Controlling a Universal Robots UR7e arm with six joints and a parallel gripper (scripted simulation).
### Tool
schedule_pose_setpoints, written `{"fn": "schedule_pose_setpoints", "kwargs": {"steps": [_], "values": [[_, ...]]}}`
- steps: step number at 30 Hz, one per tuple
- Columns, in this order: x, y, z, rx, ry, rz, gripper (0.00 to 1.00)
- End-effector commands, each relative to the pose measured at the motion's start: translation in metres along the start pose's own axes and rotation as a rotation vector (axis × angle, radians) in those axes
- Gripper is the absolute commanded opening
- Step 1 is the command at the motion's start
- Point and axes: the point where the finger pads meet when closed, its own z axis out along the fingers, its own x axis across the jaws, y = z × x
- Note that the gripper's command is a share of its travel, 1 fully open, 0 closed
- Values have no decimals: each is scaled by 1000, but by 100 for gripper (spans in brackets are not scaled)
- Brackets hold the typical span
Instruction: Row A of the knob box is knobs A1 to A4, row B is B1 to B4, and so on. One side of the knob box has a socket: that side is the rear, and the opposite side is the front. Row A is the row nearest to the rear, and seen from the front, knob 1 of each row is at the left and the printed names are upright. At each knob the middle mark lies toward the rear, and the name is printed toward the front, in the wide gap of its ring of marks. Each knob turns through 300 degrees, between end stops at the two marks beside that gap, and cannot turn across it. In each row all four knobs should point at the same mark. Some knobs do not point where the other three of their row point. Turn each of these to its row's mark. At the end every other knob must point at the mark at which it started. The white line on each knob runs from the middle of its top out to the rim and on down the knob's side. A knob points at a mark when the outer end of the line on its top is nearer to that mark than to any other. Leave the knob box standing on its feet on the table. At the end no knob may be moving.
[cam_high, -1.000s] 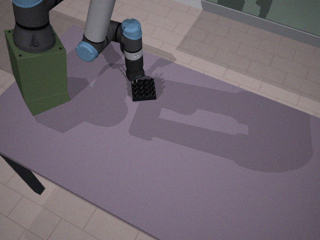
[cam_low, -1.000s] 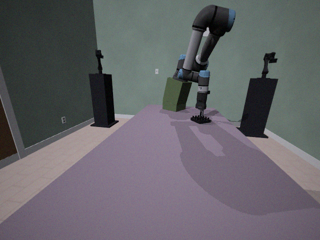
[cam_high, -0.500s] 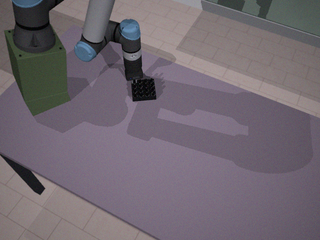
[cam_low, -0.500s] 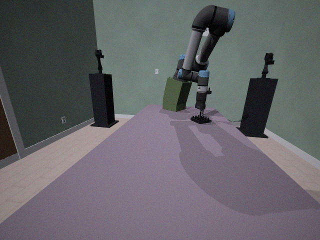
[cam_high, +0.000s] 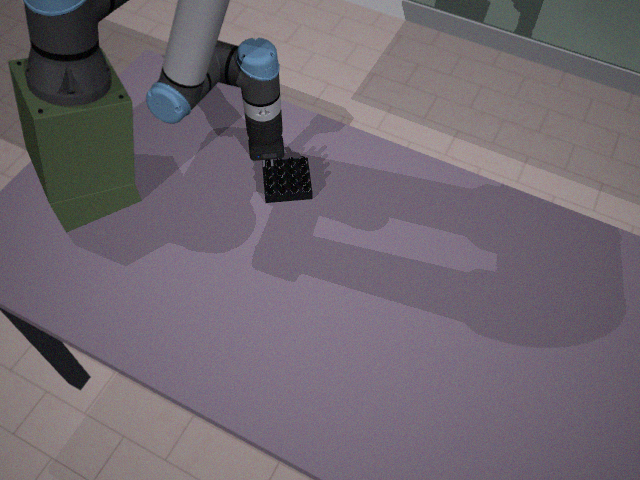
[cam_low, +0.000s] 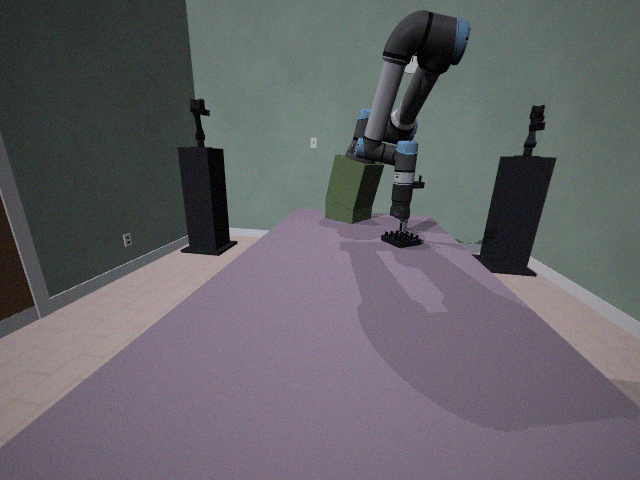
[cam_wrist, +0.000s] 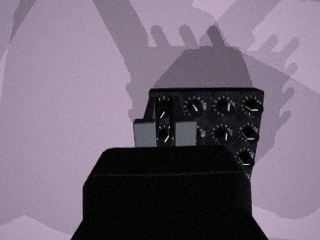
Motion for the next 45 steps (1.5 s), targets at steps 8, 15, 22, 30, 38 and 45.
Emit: {"fn": "schedule_pose_setpoints", "kwargs": {"steps": [8,15,22,30,38,45], "values": [[0,0,0,-1,1,41,30],[0,0,0,-1,1,50,30],[0,0,0,-1,1,50,30],[0,0,0,-1,1,50,30],[0,0,0,-1,1,50,46],[0,0,0,-1,1,50,46]]}}
